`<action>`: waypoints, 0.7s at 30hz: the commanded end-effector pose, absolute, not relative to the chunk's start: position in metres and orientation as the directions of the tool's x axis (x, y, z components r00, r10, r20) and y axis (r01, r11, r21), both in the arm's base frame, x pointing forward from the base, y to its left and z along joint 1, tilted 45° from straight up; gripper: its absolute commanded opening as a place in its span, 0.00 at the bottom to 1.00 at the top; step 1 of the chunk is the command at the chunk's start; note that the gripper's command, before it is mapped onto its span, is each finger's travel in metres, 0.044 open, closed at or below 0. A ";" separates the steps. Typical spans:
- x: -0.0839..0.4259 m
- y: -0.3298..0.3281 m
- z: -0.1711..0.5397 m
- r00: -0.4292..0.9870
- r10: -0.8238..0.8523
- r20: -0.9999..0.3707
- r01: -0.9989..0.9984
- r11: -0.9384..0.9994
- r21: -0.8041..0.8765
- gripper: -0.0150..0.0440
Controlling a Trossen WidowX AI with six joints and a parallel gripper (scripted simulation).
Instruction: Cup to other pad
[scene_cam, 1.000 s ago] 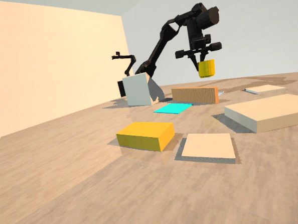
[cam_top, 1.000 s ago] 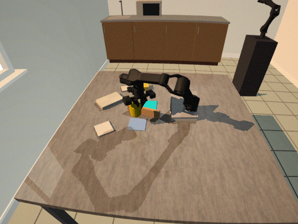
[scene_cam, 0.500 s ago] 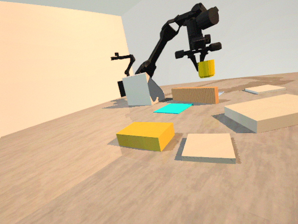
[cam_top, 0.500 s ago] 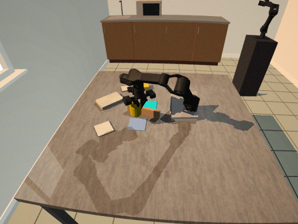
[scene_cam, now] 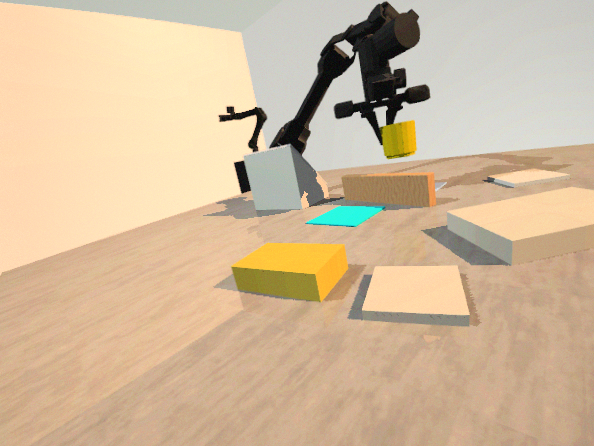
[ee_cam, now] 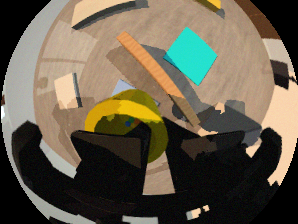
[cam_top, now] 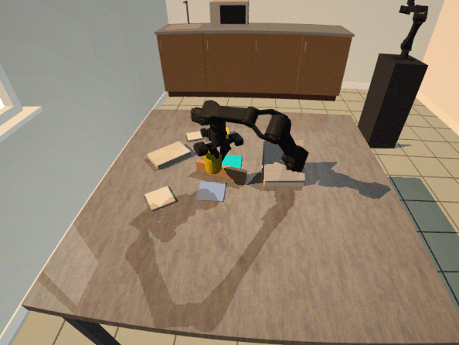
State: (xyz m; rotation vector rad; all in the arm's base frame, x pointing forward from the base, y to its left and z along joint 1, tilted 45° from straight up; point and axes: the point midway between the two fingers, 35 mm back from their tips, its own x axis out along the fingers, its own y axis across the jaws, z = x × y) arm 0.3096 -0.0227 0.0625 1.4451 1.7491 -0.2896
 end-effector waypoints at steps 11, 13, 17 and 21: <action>0.295 -0.053 0.034 0.006 0.702 -0.712 0.895 0.314 0.317 0.25; 0.292 -0.057 0.030 0.006 0.702 -0.713 0.895 0.314 0.316 0.25; 0.288 -0.066 0.023 0.006 0.701 -0.713 0.895 0.314 0.316 0.25; 0.284 -0.074 0.015 0.006 0.701 -0.714 0.895 0.314 0.316 0.25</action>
